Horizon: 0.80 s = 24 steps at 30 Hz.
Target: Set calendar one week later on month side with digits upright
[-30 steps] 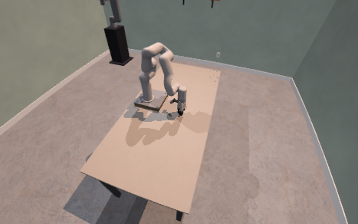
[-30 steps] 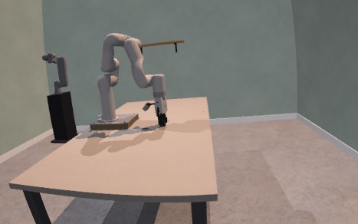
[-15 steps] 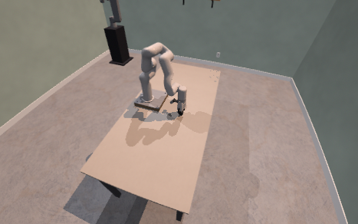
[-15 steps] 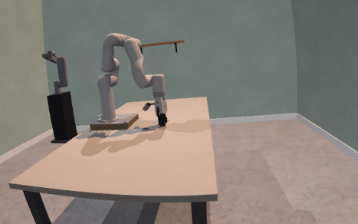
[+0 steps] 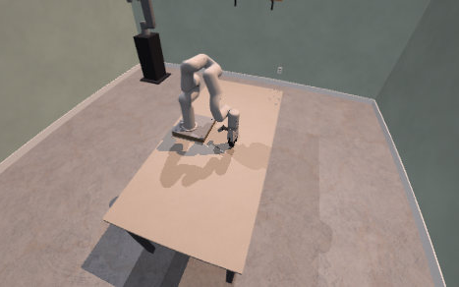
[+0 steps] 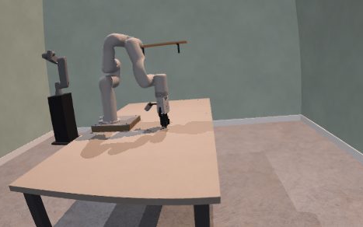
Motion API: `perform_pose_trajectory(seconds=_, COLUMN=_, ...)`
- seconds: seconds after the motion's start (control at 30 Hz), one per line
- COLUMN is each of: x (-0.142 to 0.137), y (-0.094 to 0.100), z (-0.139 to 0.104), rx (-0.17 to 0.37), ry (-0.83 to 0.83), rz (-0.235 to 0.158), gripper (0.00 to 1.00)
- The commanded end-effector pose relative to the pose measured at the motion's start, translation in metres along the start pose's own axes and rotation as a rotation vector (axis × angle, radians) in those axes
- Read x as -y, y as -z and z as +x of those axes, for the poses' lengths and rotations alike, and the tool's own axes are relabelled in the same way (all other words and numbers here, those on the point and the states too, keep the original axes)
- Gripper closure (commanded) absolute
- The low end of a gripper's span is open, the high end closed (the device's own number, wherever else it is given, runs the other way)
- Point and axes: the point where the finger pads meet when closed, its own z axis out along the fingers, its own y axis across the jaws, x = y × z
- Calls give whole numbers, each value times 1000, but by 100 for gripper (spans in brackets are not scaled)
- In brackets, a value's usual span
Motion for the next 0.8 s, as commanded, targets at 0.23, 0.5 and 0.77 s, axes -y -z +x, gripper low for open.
perform_pose_trajectory(seconds=0.23, x=1, y=71, z=-2, rx=5, ry=0, rz=0, gripper=73)
perform_pose_trajectory(seconds=0.5, x=1, y=91, z=-1, rx=5, ry=0, rz=0, gripper=73)
perform_pose_trajectory(seconds=0.77, x=1, y=91, z=-1, rx=5, ry=0, rz=0, gripper=73)
